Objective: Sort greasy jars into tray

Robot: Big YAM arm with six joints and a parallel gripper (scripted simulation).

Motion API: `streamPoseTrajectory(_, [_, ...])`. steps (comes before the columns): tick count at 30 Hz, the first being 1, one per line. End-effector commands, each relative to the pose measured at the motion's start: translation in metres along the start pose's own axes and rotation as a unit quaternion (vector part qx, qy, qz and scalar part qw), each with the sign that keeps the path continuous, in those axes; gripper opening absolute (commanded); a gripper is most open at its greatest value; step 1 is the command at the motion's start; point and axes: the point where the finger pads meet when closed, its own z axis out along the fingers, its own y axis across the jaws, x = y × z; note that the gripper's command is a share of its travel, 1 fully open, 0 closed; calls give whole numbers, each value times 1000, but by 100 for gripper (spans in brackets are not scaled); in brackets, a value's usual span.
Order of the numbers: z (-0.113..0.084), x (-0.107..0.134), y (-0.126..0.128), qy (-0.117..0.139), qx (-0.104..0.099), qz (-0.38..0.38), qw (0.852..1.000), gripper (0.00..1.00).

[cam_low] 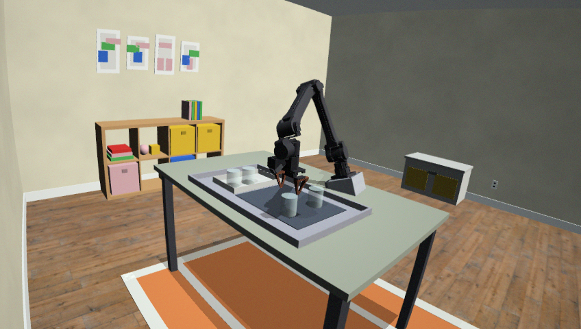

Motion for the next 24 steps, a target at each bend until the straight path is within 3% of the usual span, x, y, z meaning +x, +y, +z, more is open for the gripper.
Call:
streamPoseTrajectory(1, [5,-3,4,-6,-1,3,1000,100])
streamPoseTrajectory(18, [7,-2,6,-6,-1,3,1000,100])
streamPoseTrajectory(24, [19,-2,6,-6,-1,3,1000,100])
